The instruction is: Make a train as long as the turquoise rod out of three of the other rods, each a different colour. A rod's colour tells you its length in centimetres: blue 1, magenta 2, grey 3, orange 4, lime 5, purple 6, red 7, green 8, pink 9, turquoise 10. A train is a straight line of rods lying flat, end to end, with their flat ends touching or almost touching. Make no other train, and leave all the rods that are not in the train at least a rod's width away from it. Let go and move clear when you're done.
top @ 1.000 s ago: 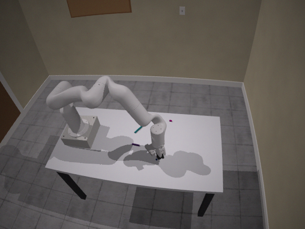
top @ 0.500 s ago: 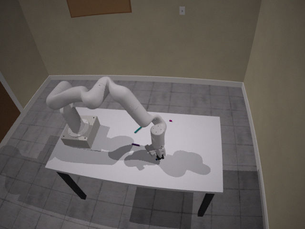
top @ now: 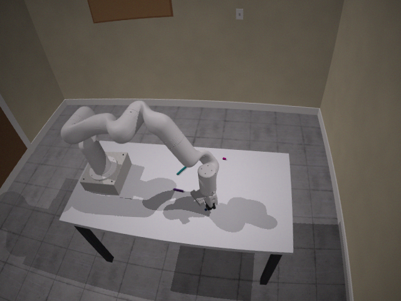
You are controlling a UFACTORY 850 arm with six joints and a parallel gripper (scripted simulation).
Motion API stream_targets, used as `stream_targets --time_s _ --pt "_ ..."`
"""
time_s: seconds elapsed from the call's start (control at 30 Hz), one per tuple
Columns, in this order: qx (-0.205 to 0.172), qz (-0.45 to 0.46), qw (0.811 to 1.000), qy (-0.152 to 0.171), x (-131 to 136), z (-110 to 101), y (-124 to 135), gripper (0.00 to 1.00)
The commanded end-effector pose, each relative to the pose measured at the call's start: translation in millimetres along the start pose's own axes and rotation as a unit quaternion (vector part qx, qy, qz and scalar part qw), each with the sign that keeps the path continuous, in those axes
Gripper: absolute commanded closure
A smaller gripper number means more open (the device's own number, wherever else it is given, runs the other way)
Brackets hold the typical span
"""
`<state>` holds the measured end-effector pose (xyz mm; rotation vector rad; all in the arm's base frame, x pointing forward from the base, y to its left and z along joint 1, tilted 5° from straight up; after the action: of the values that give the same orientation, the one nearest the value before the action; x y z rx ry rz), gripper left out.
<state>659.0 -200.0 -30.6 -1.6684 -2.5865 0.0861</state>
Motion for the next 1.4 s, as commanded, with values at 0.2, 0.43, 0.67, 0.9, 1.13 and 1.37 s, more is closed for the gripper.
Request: stream_targets --time_s 0.2,0.43,0.67,0.9,1.13,1.37 --pt "-0.001 0.000 1.000 -0.001 -0.6 -1.3 0.7 0.96" --pt "-0.001 0.000 1.000 -0.001 -0.6 -1.3 0.7 0.96" --pt "-0.001 0.000 1.000 -0.001 -0.6 -1.3 0.7 0.88" --pt "-0.001 0.000 1.000 -0.001 -0.6 -1.3 0.7 0.80" --pt "-0.001 0.000 1.000 -0.001 -0.6 -1.3 0.7 0.76" --pt "-0.001 0.000 1.000 -0.001 -0.6 -2.0 0.7 0.76"
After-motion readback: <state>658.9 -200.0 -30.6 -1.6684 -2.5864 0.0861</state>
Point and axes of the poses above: the point where the finger pads meet when closed, its own z axis out along the fingers, its own x axis across the jaws, y = z × x, the point moved 10 cm from there along -z, back along the fingers, and after that the axes turned 11 degrees about z, right-handed, at the moved point
